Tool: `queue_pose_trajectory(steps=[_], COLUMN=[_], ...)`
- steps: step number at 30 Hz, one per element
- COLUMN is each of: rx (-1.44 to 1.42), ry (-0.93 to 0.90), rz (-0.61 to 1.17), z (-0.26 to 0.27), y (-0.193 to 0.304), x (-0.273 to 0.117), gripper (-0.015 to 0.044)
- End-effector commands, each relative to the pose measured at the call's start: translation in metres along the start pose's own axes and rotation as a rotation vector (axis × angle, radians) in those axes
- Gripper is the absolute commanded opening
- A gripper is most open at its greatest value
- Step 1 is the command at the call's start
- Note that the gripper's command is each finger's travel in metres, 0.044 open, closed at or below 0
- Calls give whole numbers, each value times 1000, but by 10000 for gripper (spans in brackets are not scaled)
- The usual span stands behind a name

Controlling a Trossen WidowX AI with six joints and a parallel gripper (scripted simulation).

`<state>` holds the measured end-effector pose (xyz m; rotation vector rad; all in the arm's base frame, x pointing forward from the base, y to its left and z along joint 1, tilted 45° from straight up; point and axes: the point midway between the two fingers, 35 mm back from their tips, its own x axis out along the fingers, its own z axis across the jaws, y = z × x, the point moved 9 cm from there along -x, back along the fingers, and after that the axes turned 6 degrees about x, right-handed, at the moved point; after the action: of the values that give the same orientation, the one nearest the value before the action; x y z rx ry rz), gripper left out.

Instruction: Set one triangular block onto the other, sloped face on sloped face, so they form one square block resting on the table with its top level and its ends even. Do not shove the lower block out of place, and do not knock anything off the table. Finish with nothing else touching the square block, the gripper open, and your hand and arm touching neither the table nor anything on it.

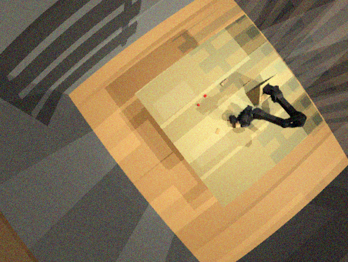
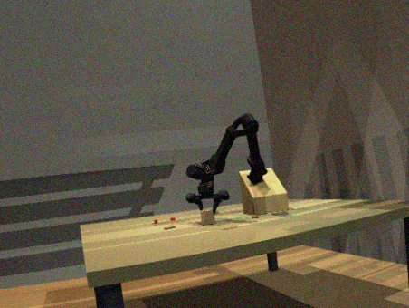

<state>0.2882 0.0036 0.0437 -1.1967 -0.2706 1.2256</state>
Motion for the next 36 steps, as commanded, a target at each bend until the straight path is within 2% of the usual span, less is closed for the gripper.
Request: queue_pose_trajectory(steps=[1, 10, 19, 31, 36], rx=[0, 0, 0, -1, -1], ry=[0, 0, 1, 6, 4], rz=[0, 0, 2, 13, 6], z=[0, 0, -1, -3, -1], y=[0, 0, 0, 1, 0], x=[0, 0, -1, -104, -111], gripper=[210, 440, 440, 440, 440])
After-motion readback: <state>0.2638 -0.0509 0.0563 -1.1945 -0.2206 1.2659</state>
